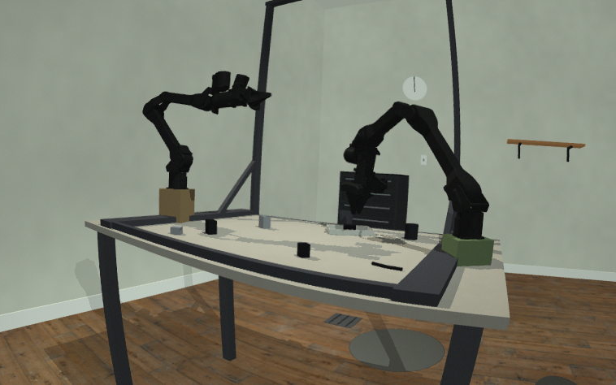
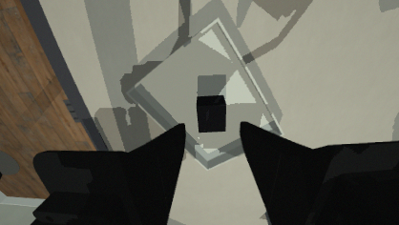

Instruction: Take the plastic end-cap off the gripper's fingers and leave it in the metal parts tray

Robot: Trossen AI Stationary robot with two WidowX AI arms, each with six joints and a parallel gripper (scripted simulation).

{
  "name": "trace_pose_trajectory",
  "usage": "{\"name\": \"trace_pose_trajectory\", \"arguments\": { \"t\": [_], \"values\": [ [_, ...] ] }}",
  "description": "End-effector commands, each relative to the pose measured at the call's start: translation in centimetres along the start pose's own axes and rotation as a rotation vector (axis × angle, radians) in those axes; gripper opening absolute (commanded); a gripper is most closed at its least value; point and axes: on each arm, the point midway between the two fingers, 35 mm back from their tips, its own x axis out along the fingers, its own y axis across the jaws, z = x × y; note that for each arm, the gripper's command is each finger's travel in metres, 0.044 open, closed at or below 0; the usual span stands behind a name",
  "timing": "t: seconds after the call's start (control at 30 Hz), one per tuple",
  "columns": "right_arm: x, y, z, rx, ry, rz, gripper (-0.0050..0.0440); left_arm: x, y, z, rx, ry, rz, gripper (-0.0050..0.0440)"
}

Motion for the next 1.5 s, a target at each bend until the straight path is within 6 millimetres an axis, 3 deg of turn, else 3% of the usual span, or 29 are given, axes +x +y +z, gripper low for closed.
{"name": "trace_pose_trajectory", "arguments": {
  "t": [0.0,0.27,0.63,0.7,0.97,1.47],
  "values": [
    [-0.1,0.0,0.7,0.002,-0.018,-0.002,0.0000,-1.4,0.0,-0.5,-0.007,0.032,0.017,0.0200],
    [-0.1,0.0,0.7,0.002,-0.018,-0.002,0.0000,-1.3,0.0,-0.4,-0.007,0.033,0.017,0.0200],
    [-0.1,0.0,0.7,0.002,-0.018,-0.001,0.0000,-5.2,-5.5,-4.0,-0.465,0.172,0.123,0.0200],
    [-0.1,0.0,0.7,0.002,-0.018,-0.001,0.0000,-5.2,-5.5,-4.0,-0.465,0.172,0.123,0.0200],
    [-0.1,0.0,0.7,0.002,-0.018,-0.001,0.0000,-8.3,-10.1,-5.9,-0.803,0.273,0.222,0.0200],
    [-0.1,0.0,0.8,0.002,-0.018,0.000,0.0000,-13.1,-17.5,-6.9,-1.322,0.421,0.423,0.0200]
  ]
}}
